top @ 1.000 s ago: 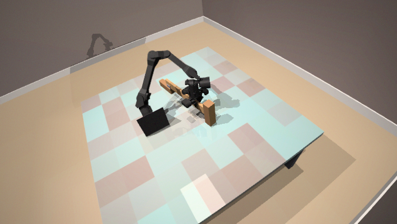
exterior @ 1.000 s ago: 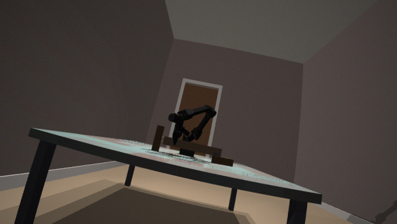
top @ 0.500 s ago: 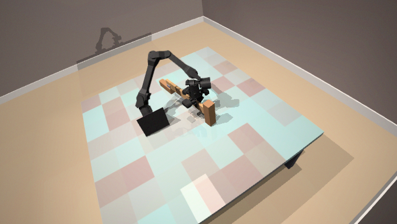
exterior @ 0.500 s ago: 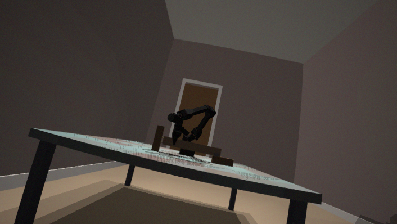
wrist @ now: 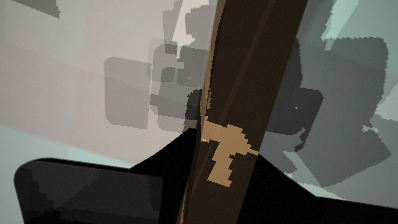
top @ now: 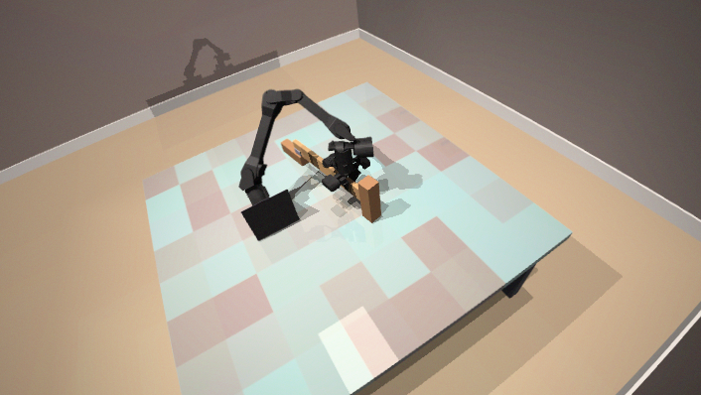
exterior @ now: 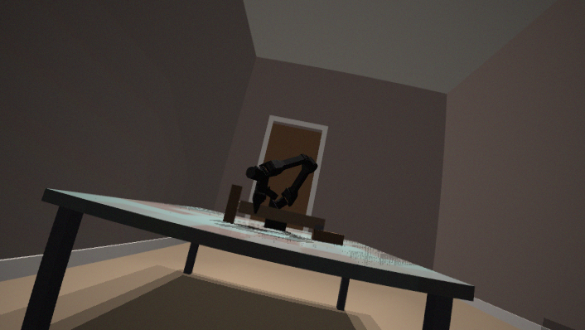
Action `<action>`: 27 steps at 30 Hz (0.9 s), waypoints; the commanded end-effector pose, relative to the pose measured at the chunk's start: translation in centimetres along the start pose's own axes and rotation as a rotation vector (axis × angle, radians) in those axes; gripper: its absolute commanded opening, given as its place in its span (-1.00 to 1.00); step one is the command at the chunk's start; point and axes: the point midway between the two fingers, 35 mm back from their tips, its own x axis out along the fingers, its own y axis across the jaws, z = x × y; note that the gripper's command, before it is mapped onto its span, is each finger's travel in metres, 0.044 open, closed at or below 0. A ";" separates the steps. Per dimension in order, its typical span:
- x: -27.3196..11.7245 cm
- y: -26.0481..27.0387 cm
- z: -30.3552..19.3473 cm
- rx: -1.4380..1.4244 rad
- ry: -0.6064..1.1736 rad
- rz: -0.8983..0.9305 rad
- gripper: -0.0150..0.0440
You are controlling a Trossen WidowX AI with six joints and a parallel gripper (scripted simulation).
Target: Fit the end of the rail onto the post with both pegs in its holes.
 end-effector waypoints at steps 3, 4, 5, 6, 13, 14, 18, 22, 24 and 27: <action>-0.3 -0.1 -0.4 -0.002 0.006 -0.006 -0.49; -0.3 -0.1 -0.4 -0.002 0.006 -0.006 -0.49; -0.3 -0.1 -0.5 -0.002 0.006 -0.006 -0.49; -0.3 -0.1 -0.5 -0.002 0.006 -0.006 -0.49; -0.3 -0.1 -0.7 -0.002 0.006 -0.006 -0.49; -0.3 -0.1 -0.7 -0.002 0.006 -0.006 -0.49; -0.2 -0.1 -0.8 -0.002 0.006 -0.006 -0.49; -0.2 -0.1 -1.0 -0.002 0.006 -0.006 -0.49; -0.3 -0.1 -1.0 -0.002 0.006 -0.006 -0.49; 0.0 0.0 -0.8 0.000 0.000 0.000 -0.40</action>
